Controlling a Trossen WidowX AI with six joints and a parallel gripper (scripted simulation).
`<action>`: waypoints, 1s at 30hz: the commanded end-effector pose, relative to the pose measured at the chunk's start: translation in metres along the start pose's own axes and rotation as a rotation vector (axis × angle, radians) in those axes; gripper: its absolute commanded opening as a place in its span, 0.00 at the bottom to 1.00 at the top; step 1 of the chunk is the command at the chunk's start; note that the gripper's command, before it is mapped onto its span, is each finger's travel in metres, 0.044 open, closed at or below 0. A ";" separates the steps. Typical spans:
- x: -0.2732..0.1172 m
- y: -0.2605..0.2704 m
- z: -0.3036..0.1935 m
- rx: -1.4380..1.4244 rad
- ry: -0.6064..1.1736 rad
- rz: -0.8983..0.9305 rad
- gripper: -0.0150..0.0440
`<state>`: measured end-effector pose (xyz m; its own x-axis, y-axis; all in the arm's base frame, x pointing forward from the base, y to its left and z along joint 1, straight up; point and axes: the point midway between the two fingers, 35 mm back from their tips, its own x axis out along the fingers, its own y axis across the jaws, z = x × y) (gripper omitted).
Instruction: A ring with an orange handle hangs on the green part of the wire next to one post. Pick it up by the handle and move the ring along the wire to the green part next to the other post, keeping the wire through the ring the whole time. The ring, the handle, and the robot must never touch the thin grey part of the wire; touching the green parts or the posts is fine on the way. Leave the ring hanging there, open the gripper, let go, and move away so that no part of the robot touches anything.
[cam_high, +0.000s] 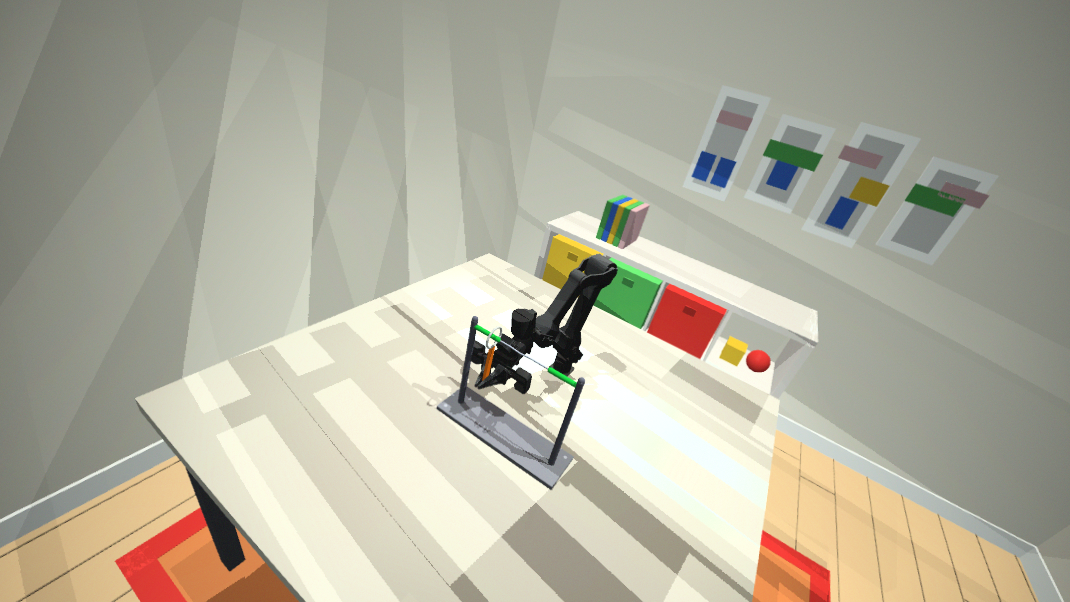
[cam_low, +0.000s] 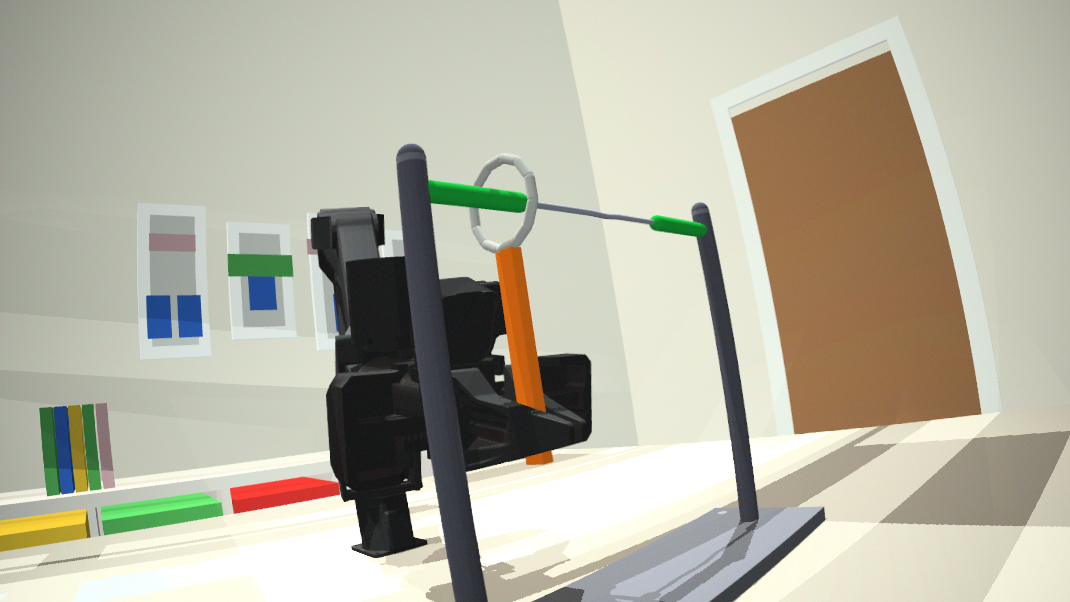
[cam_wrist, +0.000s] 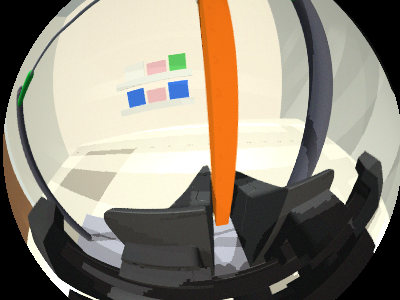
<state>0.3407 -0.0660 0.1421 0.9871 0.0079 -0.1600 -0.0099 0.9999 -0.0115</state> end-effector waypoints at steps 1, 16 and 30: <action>0.000 0.005 0.001 0.000 -0.001 0.000 0.00; 0.000 0.020 0.002 0.003 0.004 0.001 0.00; 0.000 0.033 0.002 0.003 0.007 -0.007 0.00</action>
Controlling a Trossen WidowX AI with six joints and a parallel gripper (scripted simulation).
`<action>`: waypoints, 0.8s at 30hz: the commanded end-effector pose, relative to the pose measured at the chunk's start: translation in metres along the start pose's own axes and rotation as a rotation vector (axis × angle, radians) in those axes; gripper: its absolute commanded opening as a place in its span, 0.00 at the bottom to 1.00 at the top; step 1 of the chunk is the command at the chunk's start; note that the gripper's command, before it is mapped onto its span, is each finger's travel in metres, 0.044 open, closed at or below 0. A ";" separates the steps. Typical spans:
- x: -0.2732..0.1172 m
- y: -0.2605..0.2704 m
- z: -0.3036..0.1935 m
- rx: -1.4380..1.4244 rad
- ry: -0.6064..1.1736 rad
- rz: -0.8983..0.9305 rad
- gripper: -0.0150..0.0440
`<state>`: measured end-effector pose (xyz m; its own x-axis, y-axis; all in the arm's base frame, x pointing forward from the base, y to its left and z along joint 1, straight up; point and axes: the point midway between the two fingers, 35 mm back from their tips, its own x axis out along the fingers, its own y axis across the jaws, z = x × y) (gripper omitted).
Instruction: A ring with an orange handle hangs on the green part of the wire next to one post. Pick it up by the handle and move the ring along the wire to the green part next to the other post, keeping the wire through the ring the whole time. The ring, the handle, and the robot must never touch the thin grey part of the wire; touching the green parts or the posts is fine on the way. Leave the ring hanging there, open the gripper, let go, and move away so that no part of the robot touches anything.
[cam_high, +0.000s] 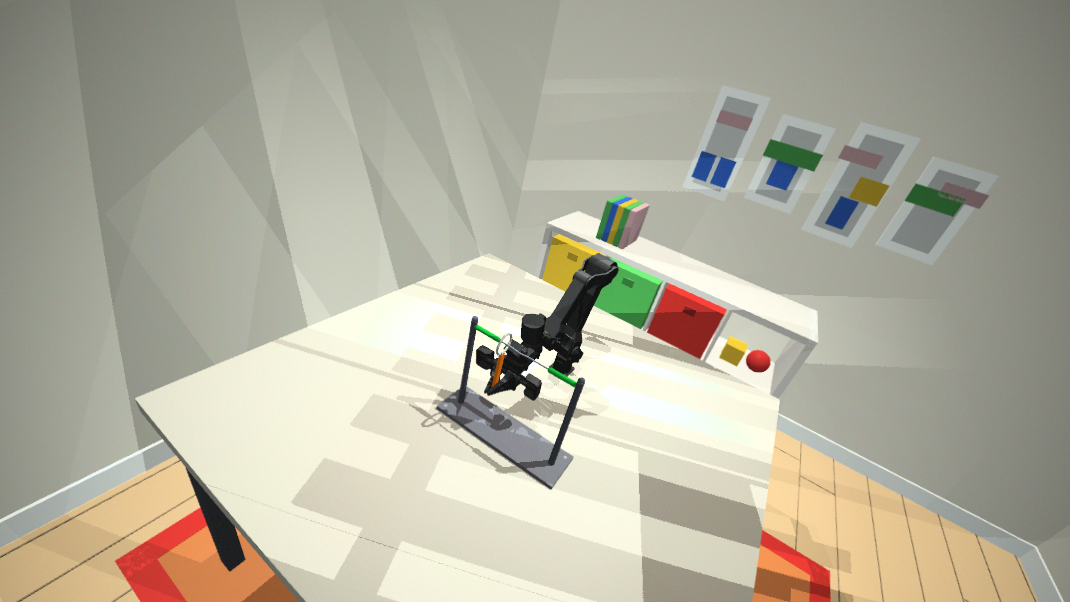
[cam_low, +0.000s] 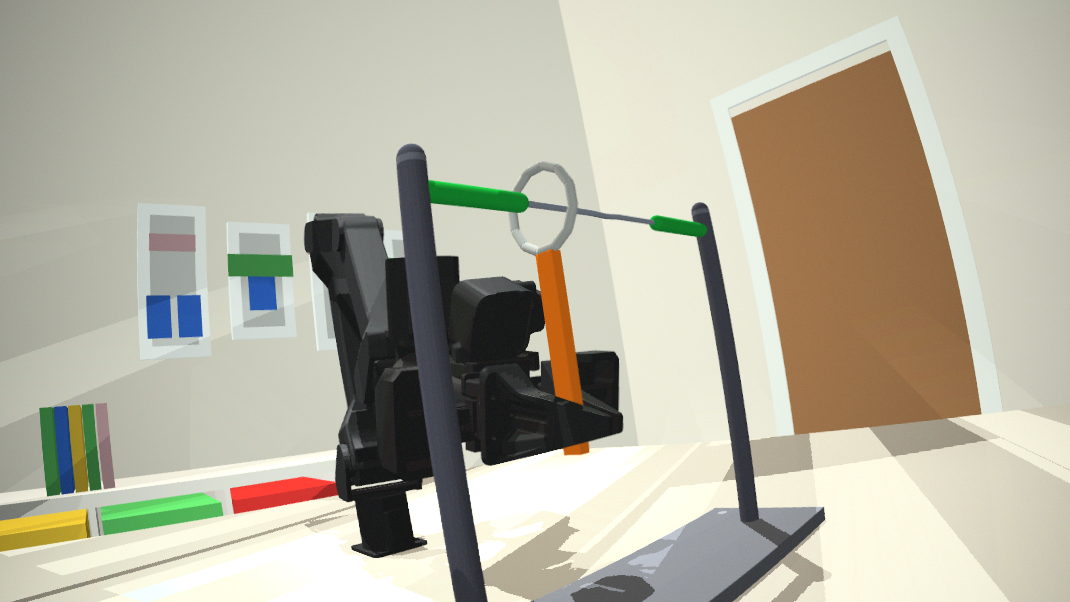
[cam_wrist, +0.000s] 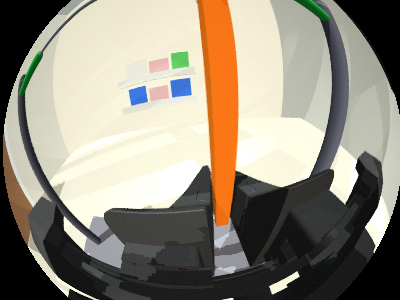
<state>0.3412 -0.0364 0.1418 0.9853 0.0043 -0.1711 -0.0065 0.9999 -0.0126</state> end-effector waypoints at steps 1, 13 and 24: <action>-0.001 0.004 0.002 0.004 -0.004 -0.005 0.00; -0.001 0.015 0.002 0.000 -0.003 -0.025 0.00; 0.000 0.026 0.002 -0.004 -0.001 -0.032 0.00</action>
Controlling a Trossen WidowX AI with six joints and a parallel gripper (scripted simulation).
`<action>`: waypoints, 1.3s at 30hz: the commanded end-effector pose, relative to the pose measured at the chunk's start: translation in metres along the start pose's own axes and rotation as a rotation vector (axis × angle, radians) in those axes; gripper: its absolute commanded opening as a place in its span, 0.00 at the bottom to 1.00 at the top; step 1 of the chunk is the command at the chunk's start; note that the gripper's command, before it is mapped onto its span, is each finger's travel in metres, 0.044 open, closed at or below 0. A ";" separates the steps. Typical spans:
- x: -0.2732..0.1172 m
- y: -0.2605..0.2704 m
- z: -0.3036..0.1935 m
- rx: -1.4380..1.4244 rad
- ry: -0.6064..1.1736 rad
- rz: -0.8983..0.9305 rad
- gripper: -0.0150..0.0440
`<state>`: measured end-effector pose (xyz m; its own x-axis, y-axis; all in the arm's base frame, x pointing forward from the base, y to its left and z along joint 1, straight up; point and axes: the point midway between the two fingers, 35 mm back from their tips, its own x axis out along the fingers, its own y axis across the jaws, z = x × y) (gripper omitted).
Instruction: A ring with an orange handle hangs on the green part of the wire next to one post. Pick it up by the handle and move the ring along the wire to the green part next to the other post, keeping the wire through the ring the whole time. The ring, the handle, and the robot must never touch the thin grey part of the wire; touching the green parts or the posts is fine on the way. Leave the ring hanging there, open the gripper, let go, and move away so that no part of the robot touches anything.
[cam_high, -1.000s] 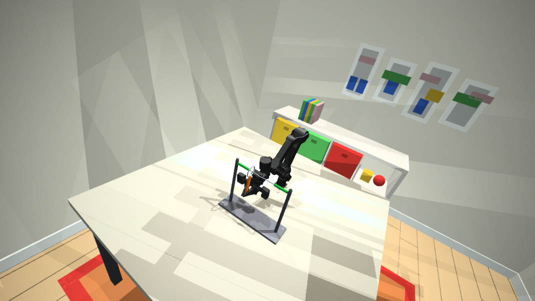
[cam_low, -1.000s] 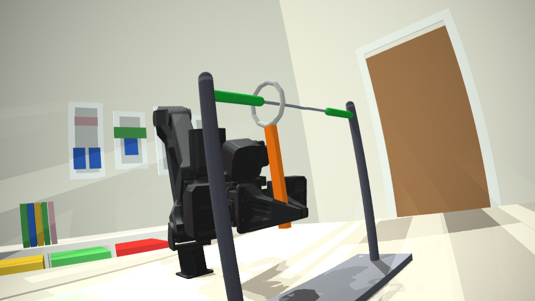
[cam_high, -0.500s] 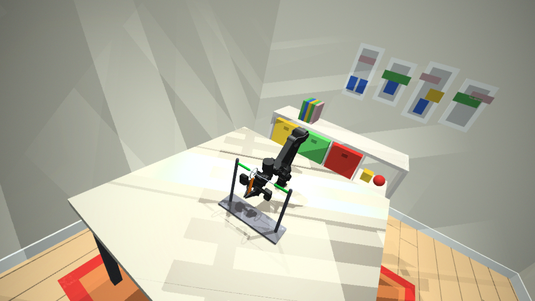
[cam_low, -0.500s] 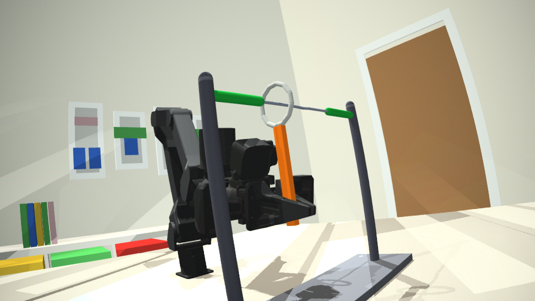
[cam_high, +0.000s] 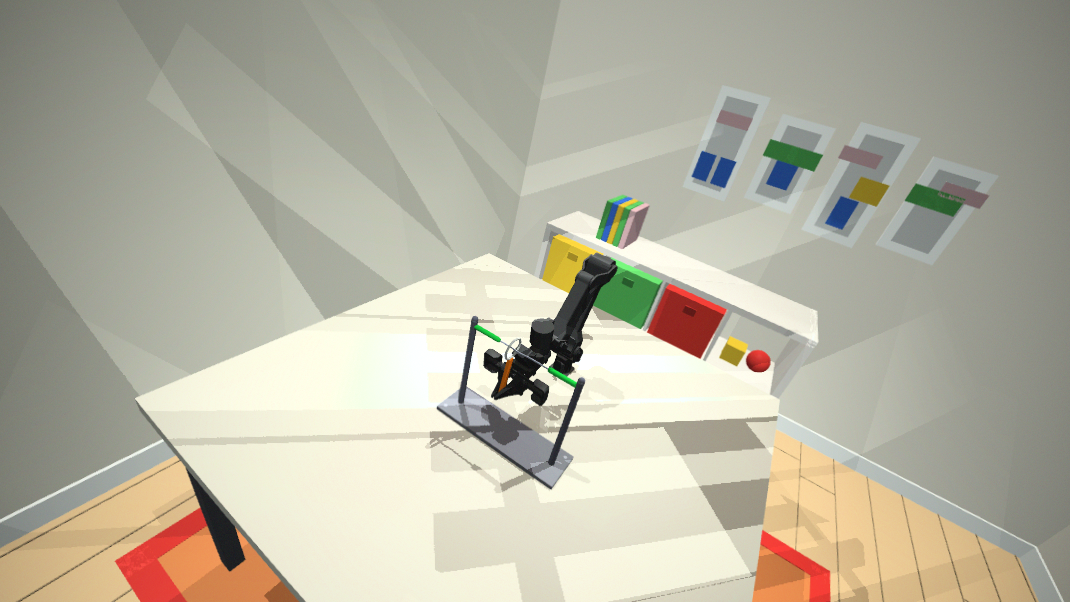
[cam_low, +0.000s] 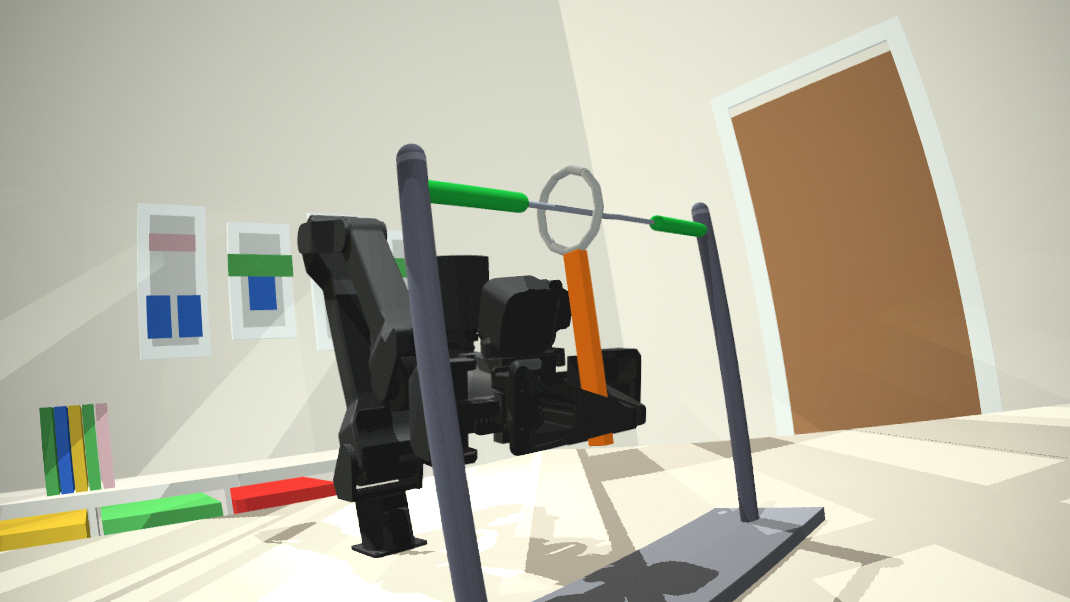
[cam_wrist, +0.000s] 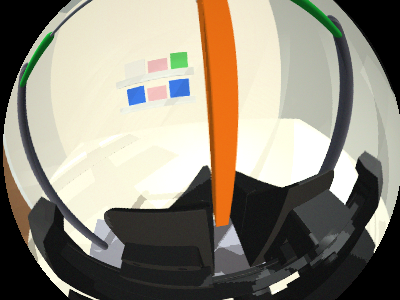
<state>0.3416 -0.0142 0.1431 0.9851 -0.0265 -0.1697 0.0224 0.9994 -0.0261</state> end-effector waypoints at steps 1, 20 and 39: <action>0.000 0.004 0.000 0.004 0.000 0.000 0.00; 0.000 0.026 0.000 0.014 0.002 0.072 0.00; -0.003 0.048 0.001 0.041 0.005 0.079 0.00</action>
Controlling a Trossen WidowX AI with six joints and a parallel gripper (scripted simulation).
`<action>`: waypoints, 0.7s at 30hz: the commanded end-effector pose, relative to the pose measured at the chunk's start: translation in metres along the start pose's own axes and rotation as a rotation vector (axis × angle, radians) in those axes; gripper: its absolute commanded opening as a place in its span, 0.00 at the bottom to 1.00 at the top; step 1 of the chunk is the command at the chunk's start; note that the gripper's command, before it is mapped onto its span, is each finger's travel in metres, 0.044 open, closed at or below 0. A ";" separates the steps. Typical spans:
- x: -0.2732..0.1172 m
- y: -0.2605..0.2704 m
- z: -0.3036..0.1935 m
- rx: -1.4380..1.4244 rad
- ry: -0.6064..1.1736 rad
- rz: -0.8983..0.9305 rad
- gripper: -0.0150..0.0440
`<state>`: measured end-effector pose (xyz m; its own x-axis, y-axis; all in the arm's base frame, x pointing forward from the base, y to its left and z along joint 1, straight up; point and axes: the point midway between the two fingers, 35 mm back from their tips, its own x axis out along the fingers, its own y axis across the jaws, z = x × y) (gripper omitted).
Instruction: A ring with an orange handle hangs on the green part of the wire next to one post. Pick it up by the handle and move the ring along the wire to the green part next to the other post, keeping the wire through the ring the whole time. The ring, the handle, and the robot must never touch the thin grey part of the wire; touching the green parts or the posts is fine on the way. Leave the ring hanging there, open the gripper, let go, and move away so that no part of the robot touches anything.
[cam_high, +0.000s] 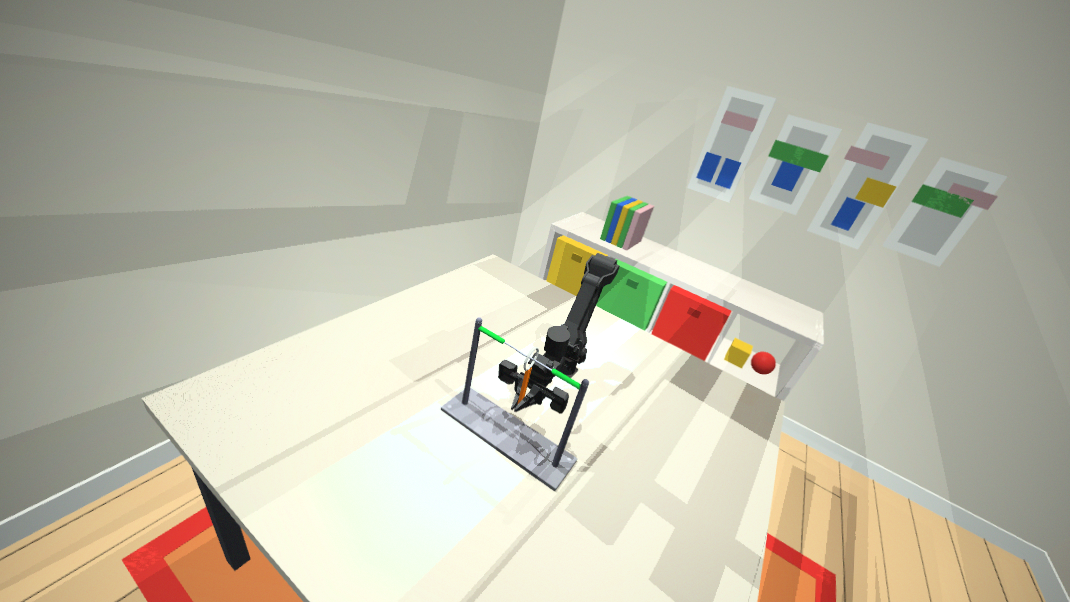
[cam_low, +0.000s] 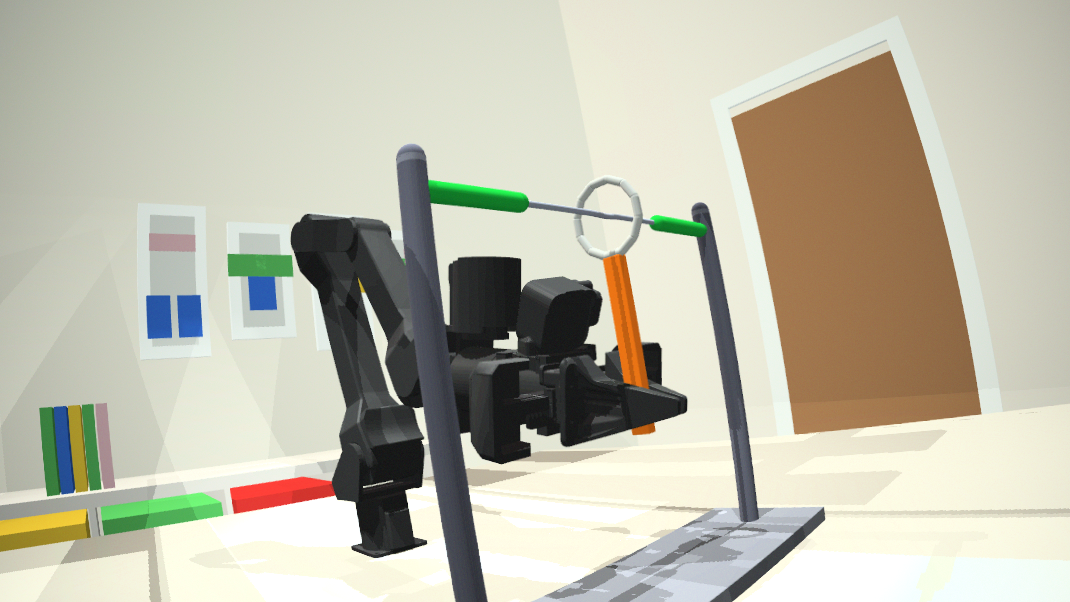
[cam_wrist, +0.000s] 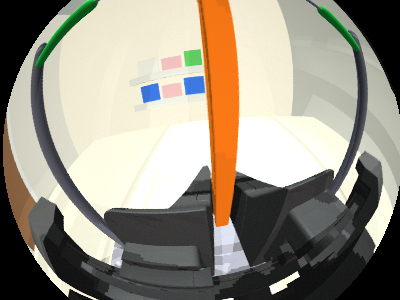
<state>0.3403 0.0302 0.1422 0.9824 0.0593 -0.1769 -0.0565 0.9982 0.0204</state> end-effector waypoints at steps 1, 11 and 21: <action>0.000 0.005 0.001 0.009 -0.002 -0.009 0.00; 0.001 0.014 0.002 0.009 -0.001 -0.031 0.00; 0.001 0.023 0.002 -0.001 0.000 -0.038 0.00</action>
<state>0.3399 0.0499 0.1444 0.9842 0.0238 -0.1753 -0.0221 0.9997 0.0116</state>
